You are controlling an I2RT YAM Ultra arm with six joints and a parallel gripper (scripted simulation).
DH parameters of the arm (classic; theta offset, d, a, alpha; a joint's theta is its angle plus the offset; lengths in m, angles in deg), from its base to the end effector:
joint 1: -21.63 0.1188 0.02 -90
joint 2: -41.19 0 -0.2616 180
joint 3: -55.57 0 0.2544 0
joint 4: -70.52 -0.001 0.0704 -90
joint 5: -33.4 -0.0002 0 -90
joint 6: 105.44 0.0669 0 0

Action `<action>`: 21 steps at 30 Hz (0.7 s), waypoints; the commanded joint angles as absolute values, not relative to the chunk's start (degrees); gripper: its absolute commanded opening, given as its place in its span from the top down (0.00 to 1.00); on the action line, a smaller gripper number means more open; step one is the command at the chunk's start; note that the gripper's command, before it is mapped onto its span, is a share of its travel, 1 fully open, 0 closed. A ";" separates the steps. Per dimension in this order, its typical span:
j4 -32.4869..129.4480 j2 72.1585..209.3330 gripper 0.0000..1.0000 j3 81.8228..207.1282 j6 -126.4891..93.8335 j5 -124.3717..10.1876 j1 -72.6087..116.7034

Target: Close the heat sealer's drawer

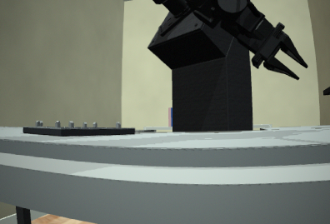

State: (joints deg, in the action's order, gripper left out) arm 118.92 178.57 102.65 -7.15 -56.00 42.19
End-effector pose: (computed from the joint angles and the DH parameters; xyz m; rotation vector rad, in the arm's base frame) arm 0.2927 0.1116 -0.0503 -0.2530 2.3033 0.2694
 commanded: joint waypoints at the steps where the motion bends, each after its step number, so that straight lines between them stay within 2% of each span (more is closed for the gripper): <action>1: 118.94 179.66 0.70 104.07 -7.75 -54.73 43.75; 21: 117.86 181.97 0.70 106.81 -7.64 -54.77 43.80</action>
